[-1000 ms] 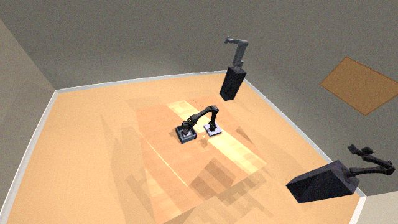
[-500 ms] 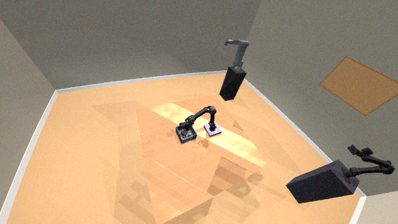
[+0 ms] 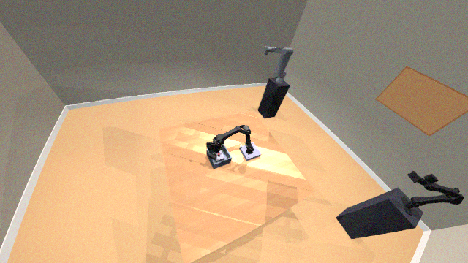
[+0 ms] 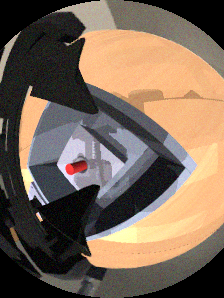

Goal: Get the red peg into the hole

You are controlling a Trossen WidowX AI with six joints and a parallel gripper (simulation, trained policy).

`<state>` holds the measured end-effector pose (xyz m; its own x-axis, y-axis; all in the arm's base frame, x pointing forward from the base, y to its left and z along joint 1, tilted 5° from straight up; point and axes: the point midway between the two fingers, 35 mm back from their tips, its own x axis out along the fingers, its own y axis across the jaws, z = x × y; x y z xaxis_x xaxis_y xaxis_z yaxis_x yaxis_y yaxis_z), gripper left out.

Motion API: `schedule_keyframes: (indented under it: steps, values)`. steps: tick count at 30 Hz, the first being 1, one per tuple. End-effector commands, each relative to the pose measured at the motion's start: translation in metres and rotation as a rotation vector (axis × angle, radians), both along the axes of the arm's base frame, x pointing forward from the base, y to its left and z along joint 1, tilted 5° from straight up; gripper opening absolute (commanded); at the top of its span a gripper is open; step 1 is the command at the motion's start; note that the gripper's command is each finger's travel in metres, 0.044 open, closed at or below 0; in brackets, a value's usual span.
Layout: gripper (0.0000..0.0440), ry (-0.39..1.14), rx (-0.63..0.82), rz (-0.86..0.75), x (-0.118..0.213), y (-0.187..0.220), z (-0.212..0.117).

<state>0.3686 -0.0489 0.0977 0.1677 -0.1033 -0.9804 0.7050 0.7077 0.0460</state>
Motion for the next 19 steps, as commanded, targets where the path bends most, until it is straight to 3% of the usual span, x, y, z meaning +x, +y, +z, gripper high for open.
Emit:
schedule_keyframes:
  steps: [1, 13, 19]
  values:
    - [0.044, -0.03, 0.033, 0.027, 0.016, 0.005, 0.009]
    - [0.044, -0.101, 0.106, 0.096, 0.049, 0.025, 0.045]
    - [0.044, -0.106, 0.108, 0.1, 0.051, 0.027, 0.047]
